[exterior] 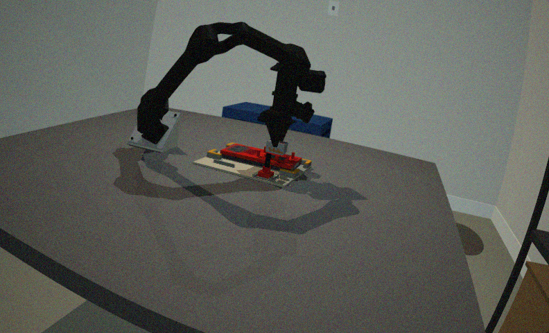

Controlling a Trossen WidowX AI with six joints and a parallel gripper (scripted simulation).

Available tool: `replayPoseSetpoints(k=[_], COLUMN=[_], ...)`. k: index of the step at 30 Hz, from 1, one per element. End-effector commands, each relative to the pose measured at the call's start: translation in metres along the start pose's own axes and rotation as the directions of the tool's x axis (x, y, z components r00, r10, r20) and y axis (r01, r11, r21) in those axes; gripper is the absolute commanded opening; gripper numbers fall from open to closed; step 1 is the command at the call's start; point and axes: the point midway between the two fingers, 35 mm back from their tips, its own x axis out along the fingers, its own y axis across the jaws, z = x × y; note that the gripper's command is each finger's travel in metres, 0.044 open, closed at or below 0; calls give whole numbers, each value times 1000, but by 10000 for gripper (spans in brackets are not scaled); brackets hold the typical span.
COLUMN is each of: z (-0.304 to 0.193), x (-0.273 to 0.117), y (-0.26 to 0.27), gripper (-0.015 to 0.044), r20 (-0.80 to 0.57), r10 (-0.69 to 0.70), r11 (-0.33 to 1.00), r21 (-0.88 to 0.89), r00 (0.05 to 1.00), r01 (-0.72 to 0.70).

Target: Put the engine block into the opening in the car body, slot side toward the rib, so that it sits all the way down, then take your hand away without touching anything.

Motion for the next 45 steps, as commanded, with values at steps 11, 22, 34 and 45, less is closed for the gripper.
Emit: replayPoseSetpoints(k=[11,22,34,45], z=[0,1,1,1], x=[4,7,11,14], y=[0,0,0,0], gripper=[158,158,158,158], r20=[2,2,2,2], r10=[0,0,0,0], r11=[1000,1000,1000,1000], r21=[-9,-8,-8,-8], r00=[1000,1000,1000,1000], r01=[0,0,0,0])
